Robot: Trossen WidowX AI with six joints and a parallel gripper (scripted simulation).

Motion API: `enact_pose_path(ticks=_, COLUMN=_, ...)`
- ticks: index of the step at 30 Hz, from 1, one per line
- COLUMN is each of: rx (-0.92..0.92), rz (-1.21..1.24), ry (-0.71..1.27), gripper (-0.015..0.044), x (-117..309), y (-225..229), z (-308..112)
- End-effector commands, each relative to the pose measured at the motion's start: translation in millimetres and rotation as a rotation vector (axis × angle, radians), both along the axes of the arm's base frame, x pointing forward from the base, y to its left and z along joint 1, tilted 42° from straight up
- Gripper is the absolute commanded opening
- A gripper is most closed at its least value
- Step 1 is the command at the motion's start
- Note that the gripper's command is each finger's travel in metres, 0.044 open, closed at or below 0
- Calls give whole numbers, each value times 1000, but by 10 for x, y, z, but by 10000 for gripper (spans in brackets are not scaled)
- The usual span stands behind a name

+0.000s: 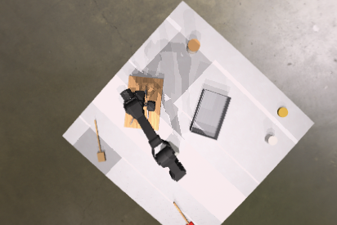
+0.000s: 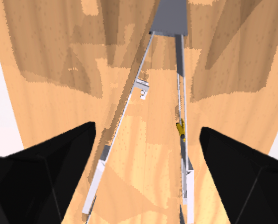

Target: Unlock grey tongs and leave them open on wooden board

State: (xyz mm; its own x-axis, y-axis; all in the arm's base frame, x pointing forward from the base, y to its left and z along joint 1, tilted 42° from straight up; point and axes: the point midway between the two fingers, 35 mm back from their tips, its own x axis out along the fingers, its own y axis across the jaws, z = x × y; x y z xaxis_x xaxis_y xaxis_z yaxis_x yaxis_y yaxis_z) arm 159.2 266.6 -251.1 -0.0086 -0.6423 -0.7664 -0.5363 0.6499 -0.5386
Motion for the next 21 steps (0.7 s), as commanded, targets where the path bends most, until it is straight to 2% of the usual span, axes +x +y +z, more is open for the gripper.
enact_pose_path(ticks=1, rx=-1, rz=0, ry=0, gripper=440, x=-1, y=-2, z=2)
enact_pose_path(ticks=4, rx=-1, rz=0, ry=0, gripper=440, x=14, y=1, z=26)
enact_pose_path(ticks=7, rx=0, rz=1, ry=0, gripper=440, x=147, y=14, z=253)
enact_pose_path(ticks=16, rx=-9, rz=5, ry=-2, gripper=440, x=787, y=-218, z=1551)
enact_pose_path(ticks=21, rx=-10, rz=5, ry=-2, gripper=440, x=829, y=-258, z=1660)
